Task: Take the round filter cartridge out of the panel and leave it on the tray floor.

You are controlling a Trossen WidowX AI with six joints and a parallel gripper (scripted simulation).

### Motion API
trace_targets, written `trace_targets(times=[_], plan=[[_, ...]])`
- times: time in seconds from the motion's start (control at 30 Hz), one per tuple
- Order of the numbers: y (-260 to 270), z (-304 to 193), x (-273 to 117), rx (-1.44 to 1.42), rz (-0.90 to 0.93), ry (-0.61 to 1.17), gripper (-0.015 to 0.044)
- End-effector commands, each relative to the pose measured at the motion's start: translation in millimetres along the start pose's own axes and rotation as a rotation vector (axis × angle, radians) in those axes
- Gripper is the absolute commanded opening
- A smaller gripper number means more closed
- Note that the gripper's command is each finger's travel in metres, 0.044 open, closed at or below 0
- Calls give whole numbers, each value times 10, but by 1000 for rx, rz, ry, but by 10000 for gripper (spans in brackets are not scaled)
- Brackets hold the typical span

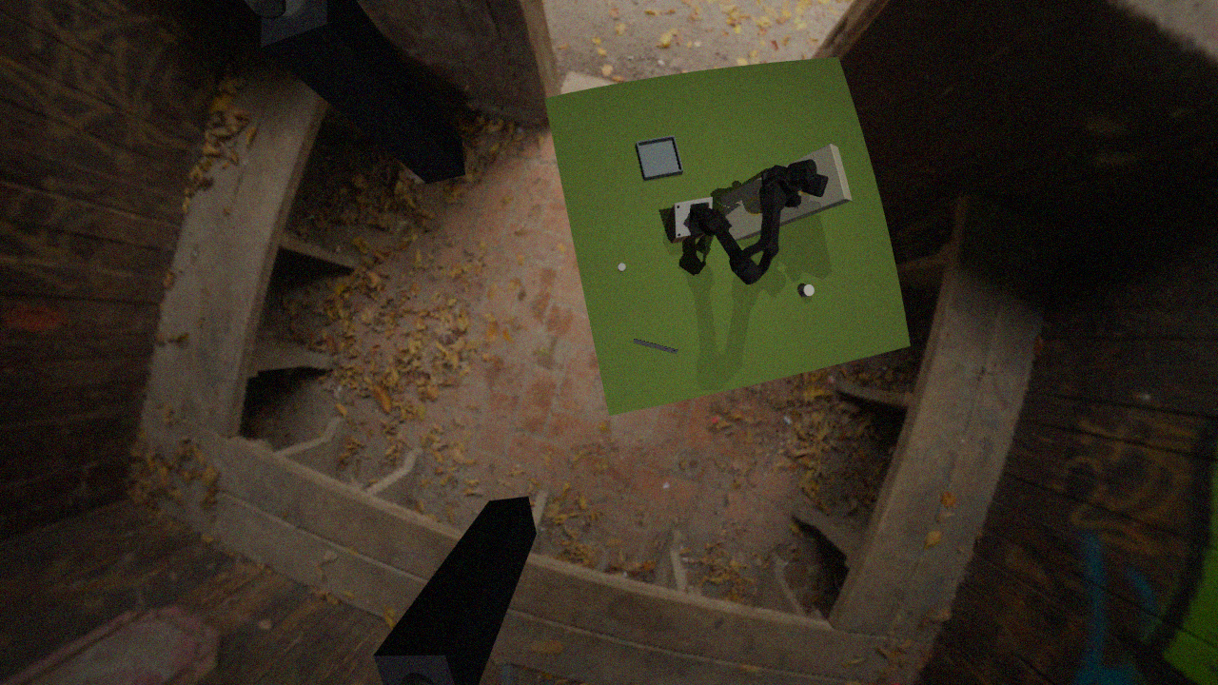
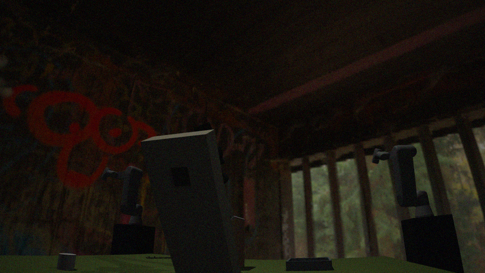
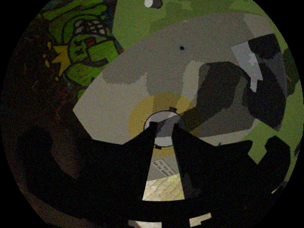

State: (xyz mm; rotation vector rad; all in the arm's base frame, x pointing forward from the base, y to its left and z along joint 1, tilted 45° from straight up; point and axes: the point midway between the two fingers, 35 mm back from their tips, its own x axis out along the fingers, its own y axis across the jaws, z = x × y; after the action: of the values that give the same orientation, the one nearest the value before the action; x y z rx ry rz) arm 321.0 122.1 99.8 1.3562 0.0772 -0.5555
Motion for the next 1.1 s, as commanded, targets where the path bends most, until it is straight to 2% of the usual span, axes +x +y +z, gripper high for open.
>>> trace_targets(times=[0.0, 0.27, 0.3, 0.57, 0.63, 0.7, 0.87, 1.07], plan=[[6, 46, 264, 31, -37, -21, 95], [6, 46, 264, 31, -37, -21, 95], [0, 0, 0, 0, 0, 0, 88], [0, 0, 0, 0, 0, 0, 35], [0, 0, 0, 0, 0, 0, 0], [0, 2, 15, -5, -2, -1, 0], [6, 36, 221, -139, -33, -15, 0], [6, 44, 259, -344, -40, -14, 0]])
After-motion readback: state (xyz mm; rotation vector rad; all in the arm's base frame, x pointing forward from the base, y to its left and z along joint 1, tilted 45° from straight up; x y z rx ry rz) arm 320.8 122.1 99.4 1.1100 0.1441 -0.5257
